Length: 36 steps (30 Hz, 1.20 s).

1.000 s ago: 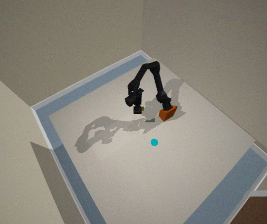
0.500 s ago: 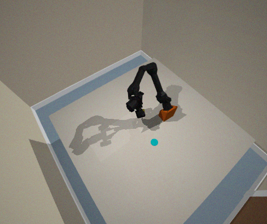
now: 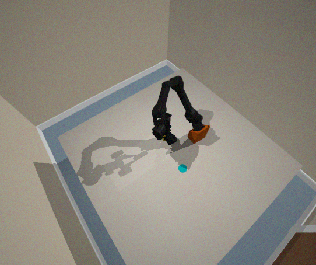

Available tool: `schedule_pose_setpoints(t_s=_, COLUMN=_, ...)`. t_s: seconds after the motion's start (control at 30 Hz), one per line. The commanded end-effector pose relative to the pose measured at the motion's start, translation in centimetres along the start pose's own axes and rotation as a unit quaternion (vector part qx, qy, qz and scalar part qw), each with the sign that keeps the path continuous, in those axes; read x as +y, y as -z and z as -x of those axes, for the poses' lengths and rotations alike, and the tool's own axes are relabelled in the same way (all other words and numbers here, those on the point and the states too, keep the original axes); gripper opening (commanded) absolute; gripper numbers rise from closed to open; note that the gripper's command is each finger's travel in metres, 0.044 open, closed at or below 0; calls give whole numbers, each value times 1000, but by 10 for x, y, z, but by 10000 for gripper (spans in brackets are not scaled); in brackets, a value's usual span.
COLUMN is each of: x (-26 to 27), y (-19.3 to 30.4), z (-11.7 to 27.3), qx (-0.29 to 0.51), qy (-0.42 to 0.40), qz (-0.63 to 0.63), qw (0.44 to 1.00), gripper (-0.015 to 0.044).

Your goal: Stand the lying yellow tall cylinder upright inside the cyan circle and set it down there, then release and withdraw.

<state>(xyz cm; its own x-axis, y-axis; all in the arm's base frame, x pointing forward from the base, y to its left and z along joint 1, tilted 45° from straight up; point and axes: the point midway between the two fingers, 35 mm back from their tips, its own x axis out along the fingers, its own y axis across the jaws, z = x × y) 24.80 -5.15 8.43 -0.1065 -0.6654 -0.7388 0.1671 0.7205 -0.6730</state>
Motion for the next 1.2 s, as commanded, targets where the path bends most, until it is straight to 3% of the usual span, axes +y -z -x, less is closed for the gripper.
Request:
schedule_pose_setpoints(t_s=0.0, x=13, y=-3, z=2, qx=-2, qy=-4, qz=40, qw=999, gripper=105)
schedule_pose_setpoints(t_s=1.17, x=122, y=-5, z=8, qx=1, qy=-5, qz=370, qw=929, gripper=105)
